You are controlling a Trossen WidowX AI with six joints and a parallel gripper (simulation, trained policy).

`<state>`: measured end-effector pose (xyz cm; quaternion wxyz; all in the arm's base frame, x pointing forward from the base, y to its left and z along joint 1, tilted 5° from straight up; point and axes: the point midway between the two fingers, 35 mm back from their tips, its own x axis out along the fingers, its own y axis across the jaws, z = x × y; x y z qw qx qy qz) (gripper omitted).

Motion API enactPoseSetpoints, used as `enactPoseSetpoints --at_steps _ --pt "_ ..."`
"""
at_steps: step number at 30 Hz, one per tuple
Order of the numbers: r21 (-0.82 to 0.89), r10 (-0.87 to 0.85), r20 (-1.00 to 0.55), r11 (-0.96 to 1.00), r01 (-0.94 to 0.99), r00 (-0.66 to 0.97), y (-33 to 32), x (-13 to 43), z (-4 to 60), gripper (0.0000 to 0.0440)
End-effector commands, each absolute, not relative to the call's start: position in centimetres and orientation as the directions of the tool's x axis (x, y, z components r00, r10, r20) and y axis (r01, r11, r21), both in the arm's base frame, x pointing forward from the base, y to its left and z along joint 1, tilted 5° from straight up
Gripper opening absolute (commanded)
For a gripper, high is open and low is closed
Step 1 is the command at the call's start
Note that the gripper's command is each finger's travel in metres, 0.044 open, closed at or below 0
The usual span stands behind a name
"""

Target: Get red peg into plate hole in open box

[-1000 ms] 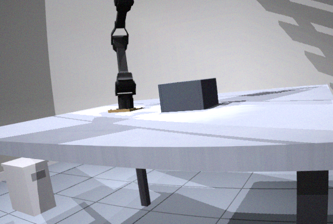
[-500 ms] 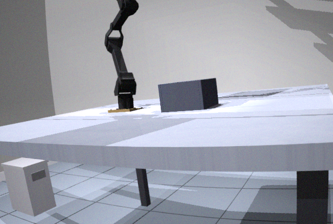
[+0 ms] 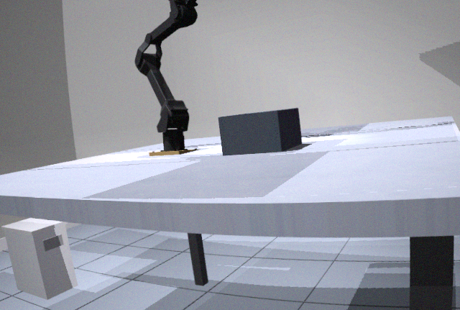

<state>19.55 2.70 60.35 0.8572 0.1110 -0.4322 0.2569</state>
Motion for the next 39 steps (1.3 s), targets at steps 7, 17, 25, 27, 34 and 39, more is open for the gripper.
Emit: enactPoseSetpoints --at_steps 7,17,25,27,34,39 --pt "0.215 0.296 0.711 0.772 -0.598 0.638 3.5 22.9 57.2 0.0440" --pt "0.481 0.294 0.519 0.676 -0.558 0.803 5.6 26.6 51.7 0.0440" --pt "0.650 0.322 0.310 0.615 -0.446 0.895 7.7 28.5 46.3 0.0440" --pt "0.684 0.331 0.252 0.605 -0.409 0.910 8.3 28.8 44.8 0.0440" --pt "0.772 0.362 0.037 0.582 -0.256 0.932 10.1 29.1 39.4 0.0440" --pt "0.804 0.379 -0.123 0.580 -0.132 0.917 11.3 28.6 35.4 0.0440"
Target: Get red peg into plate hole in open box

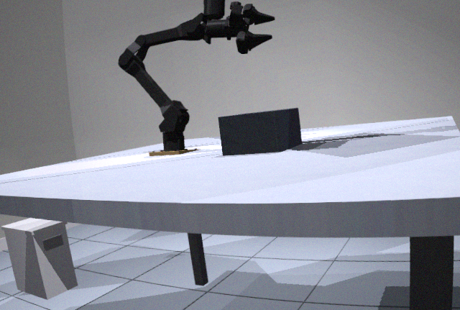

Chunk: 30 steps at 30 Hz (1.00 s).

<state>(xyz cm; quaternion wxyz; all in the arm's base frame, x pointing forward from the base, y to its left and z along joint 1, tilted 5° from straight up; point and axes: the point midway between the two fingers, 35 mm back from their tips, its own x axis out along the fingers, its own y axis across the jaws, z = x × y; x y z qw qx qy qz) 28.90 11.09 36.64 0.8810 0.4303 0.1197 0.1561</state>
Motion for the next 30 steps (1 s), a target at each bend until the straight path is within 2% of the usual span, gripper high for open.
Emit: enactPoseSetpoints --at_steps 1,14,23,30 --pt "0.807 0.381 -0.155 0.581 -0.106 0.911 11.5 28.5 34.6 0.0440" --pt "0.747 0.371 -0.549 0.620 0.241 0.749 13.2 24.7 24.8 0.0440" --pt "0.599 0.303 -0.769 0.649 0.469 0.563 13.3 20.9 18.8 0.0440" --pt "0.452 0.229 -0.884 0.644 0.617 0.408 13.2 18.2 14.6 0.0440"
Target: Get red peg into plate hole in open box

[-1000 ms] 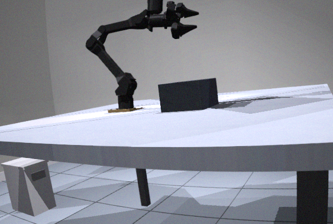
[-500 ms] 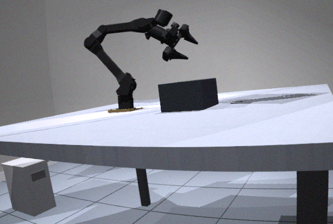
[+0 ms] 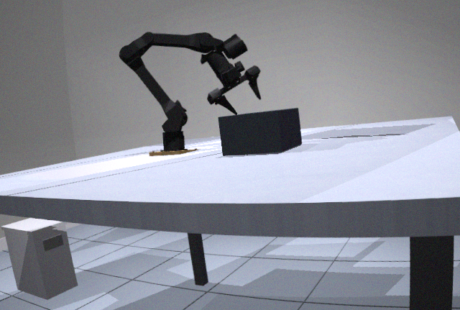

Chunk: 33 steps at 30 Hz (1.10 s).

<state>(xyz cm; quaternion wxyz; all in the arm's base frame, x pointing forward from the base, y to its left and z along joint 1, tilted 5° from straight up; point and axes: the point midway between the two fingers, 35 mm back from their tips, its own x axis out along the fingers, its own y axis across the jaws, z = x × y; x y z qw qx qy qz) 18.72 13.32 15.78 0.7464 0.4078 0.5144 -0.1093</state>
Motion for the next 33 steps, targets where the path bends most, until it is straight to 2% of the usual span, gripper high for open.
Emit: enactPoseSetpoints --at_steps 1,17,19,33 --pt "0.437 0.221 -0.893 0.641 0.631 0.393 13.2 17.9 14.2 0.0440" --pt "0.374 0.219 -0.927 0.573 0.730 0.304 14.1 16.0 7.3 0.0431" --pt "0.371 0.222 -0.928 0.560 0.741 0.298 14.1 15.8 6.8 0.0395" --pt "0.334 0.264 -0.939 0.536 0.775 0.222 14.1 15.2 5.8 0.0051"
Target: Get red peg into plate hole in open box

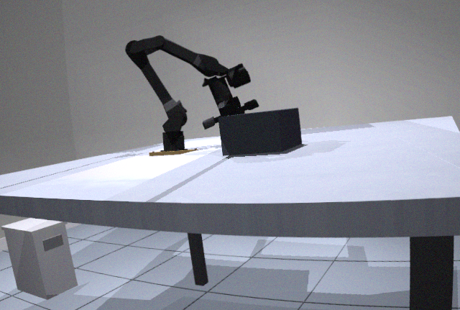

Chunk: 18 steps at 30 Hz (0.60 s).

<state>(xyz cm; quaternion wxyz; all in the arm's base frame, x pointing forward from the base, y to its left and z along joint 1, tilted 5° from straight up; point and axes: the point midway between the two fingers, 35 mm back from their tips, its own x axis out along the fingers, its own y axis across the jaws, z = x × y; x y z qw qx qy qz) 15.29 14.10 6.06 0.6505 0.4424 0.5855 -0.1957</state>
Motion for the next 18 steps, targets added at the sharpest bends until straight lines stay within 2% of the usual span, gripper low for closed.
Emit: enactPoseSetpoints --at_steps 1,18 --pt "0.344 0.263 -0.936 0.538 0.770 0.234 14.1 15.5 6.1 0.0048" --pt "0.431 0.176 -0.895 0.577 0.693 0.410 11.4 20.7 13.5 0.0001"
